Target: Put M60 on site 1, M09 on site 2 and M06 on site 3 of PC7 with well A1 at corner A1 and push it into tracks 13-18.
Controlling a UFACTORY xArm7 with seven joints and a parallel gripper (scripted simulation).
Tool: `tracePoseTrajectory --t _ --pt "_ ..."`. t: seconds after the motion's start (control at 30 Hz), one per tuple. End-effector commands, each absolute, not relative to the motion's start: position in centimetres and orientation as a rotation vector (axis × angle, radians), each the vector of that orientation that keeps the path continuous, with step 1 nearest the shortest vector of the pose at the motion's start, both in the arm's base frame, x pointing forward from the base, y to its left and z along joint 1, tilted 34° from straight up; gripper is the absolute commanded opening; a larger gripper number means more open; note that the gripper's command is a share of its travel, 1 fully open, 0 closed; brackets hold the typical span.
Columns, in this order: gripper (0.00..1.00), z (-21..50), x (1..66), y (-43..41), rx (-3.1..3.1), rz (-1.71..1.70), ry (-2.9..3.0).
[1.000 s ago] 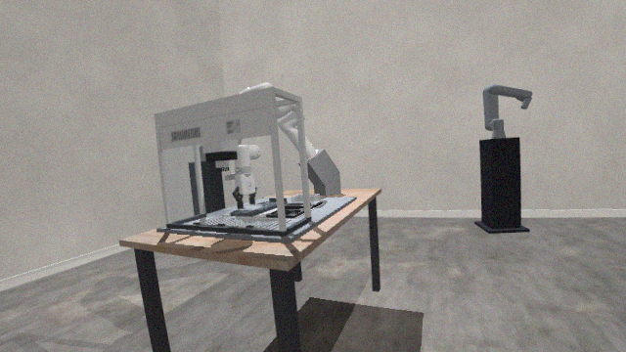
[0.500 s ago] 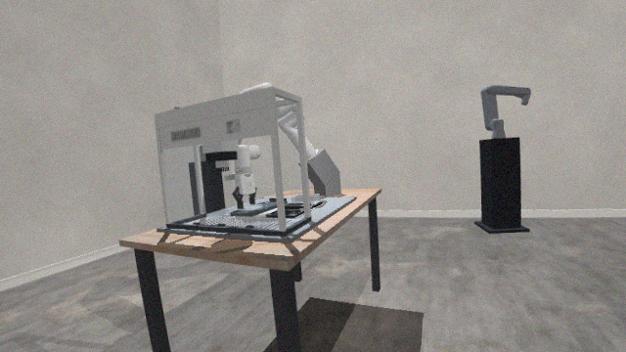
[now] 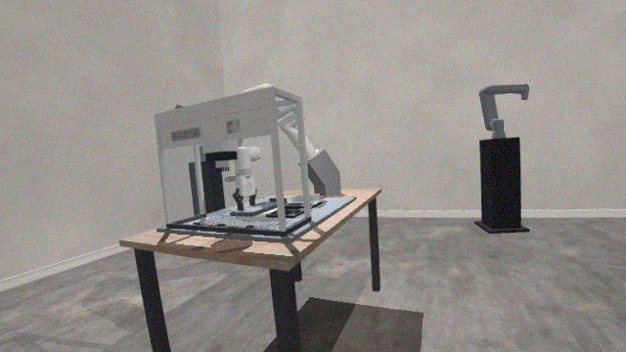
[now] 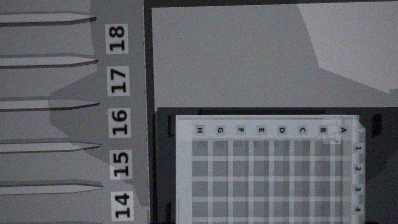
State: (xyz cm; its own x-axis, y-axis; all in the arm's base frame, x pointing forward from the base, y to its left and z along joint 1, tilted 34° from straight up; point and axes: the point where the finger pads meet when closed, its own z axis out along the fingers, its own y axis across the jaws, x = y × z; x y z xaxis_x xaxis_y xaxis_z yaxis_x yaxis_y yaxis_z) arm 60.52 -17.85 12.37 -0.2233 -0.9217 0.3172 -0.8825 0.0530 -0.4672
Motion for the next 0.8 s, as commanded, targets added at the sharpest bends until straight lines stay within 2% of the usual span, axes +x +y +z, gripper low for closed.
tracePoseTrajectory --t 0.0,0.77 --pt "0.0 12.34 60.73 -17.88 -1.913 -0.906 2.226" --pt "0.0 12.12 60.85 -17.98 -1.913 -0.906 2.226"
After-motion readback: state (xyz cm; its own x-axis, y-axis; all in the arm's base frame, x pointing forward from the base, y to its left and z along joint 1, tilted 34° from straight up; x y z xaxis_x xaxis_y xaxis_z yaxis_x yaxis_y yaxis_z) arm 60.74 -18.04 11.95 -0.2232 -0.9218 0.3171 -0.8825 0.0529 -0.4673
